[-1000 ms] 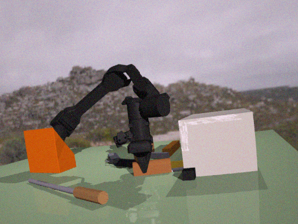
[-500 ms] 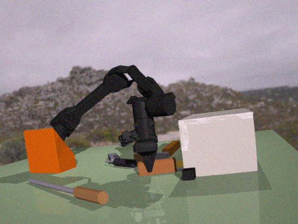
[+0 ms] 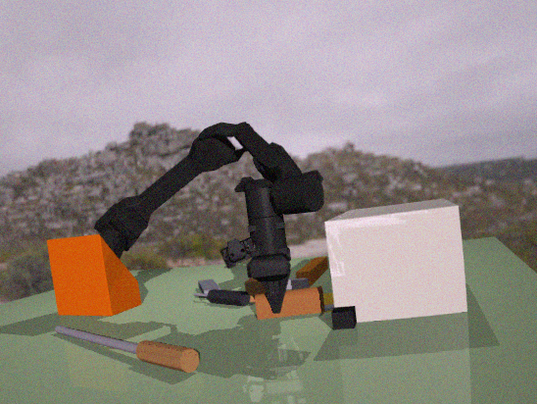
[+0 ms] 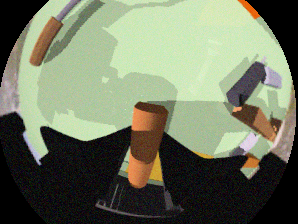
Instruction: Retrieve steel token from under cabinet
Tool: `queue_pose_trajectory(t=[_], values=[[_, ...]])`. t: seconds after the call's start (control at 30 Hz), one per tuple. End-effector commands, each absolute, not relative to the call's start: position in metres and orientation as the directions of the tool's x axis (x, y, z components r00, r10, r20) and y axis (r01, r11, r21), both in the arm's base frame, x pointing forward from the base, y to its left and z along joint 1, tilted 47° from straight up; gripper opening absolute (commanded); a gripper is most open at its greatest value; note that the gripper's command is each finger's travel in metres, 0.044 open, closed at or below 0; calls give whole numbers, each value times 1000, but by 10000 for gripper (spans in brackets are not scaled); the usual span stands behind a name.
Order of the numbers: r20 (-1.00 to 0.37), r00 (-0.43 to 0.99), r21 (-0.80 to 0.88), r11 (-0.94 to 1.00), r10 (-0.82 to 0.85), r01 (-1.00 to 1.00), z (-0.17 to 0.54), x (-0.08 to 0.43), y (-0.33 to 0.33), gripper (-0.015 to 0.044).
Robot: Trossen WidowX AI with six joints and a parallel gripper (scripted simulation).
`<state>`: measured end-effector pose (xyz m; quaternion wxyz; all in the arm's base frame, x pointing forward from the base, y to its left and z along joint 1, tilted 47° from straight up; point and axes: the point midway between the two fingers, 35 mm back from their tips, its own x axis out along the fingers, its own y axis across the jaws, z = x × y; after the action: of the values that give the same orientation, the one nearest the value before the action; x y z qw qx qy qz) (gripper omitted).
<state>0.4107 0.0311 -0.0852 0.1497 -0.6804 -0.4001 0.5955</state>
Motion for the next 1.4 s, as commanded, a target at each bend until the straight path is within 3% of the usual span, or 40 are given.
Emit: queue_pose_trajectory(t=[0.0, 1.37], values=[[-685, -29, -684, -629, 728, 370, -80, 409, 37, 0], [-685, -30, -684, -629, 728, 369, -85, 379, 32, 0]])
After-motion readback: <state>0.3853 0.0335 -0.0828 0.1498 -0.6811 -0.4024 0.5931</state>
